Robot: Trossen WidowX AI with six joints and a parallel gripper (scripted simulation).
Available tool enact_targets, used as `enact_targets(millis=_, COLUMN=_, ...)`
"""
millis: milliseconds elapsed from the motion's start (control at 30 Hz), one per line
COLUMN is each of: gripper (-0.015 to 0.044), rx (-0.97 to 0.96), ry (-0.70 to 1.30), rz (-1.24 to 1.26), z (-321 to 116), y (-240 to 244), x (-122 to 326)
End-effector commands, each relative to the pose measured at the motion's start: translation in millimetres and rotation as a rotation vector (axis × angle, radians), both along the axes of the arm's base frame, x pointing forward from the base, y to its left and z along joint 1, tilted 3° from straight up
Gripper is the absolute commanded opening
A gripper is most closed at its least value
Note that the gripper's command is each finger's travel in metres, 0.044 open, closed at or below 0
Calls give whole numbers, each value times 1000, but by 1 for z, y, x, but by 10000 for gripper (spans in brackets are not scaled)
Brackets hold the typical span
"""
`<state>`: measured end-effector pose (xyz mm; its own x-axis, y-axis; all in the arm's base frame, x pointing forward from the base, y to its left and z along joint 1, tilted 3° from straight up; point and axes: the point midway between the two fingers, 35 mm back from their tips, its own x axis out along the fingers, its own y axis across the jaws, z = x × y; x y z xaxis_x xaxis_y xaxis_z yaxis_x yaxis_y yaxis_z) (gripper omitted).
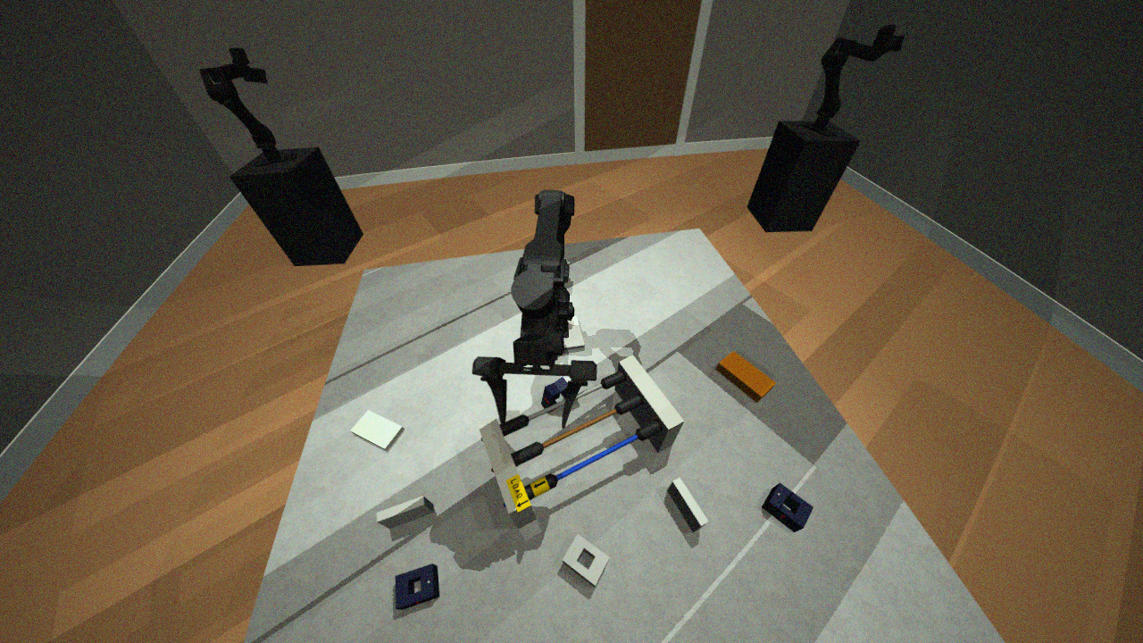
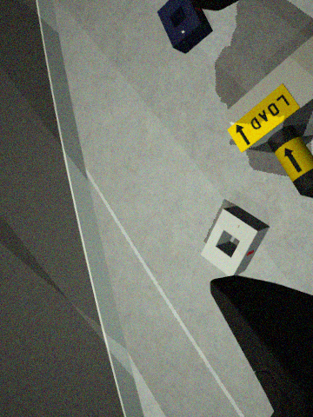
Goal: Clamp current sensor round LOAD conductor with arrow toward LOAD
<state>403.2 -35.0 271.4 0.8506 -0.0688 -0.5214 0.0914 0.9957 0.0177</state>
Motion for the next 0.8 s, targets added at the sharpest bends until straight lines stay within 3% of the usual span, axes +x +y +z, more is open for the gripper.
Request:
enact_targets(millis=0, gripper=440, rx=40, ry=359, rz=-29, z=-44, y=-21, x=25)
enact_targets(millis=200, gripper=440, rx=81, ry=624, rz=-45, z=-77, y=-35, x=29)
enact_targets(millis=767, gripper=440, rx=83, ry=632, rz=-45, z=-78, y=-36, x=29)
